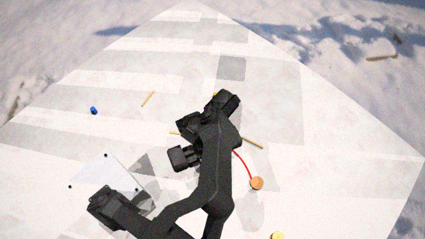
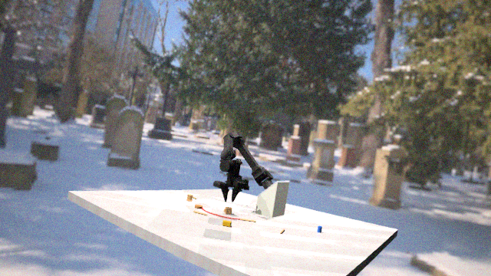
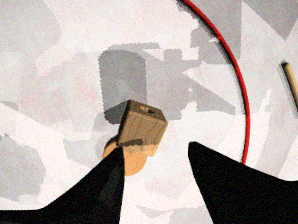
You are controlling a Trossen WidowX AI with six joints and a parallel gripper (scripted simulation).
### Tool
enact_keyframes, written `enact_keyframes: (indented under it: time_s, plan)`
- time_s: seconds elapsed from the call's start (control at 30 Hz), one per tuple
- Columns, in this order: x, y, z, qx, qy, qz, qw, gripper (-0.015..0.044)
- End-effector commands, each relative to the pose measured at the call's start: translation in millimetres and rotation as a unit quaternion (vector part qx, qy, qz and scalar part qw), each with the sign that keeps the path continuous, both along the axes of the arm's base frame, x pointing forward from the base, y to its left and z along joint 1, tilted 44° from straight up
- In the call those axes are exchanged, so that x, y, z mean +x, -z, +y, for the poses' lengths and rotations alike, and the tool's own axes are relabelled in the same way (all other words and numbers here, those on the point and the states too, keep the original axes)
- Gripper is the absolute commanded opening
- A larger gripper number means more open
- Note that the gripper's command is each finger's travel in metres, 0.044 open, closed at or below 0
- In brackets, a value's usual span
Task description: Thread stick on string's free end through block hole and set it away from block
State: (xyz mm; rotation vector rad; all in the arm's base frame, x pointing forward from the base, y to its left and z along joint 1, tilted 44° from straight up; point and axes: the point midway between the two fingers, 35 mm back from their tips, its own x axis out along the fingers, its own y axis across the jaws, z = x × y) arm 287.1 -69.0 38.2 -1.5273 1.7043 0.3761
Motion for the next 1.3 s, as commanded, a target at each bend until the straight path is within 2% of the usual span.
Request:
enact_keyframes:
  time_s: [0.0, 0.13, 0.27, 0.4, 0.57, 0.9, 1.2, 1.27]
  plan:
    - [1.0, -4.5, -4.7, 0.007, 0.099, -0.095, 0.990, 0.0113]
    - [2.0, -10.0, -10.7, 0.018, 0.249, -0.239, 0.939, 0.0008]
    - [2.7, -15.6, -16.8, 0.027, 0.387, -0.371, 0.844, 0.0000]
    - [3.2, -21.2, -23.0, 0.035, 0.507, -0.487, 0.710, 0.0000]
    - [3.4, -28.4, -30.8, 0.041, 0.624, -0.599, 0.500, 0.0000]
    - [3.0, -38.7, -41.9, 0.046, 0.709, -0.682, 0.173, 0.0000]
    - [2.1, -47.0, -50.8, 0.045, 0.712, -0.688, -0.137, 0.0000]
    - [1.9, -48.0, -51.9, 0.044, 0.705, -0.682, -0.190, 0.0000]
